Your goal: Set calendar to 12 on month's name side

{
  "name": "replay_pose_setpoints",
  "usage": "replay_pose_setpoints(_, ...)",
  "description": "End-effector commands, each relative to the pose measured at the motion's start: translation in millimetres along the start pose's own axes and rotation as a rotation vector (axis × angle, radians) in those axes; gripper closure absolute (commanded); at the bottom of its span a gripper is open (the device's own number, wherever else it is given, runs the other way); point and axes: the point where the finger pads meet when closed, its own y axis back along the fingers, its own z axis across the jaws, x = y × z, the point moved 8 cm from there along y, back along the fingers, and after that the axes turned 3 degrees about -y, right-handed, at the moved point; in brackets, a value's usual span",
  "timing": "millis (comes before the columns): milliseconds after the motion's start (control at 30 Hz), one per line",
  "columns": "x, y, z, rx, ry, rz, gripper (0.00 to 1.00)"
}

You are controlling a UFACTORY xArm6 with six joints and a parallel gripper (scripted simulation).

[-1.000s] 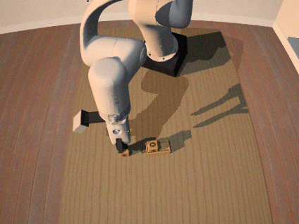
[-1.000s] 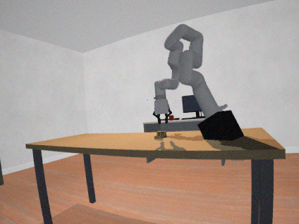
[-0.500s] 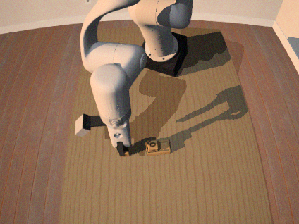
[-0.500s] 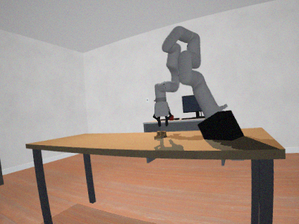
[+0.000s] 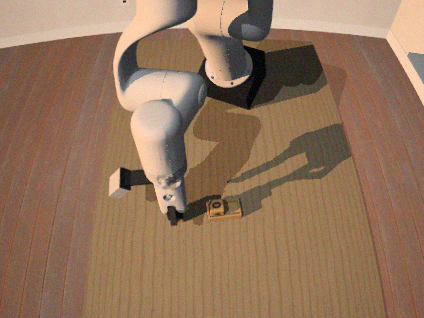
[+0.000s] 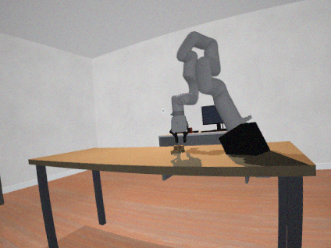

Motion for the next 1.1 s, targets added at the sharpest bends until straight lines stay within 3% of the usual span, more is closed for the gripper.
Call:
replay_pose_setpoints(0, 0.3, -3.5, -1.0, 0.003, 0.000, 0.001, 0.53)
replay_pose_setpoints(1067, 0.2, -7.8, -1.1, 0.003, 0.000, 0.001, 0.53)
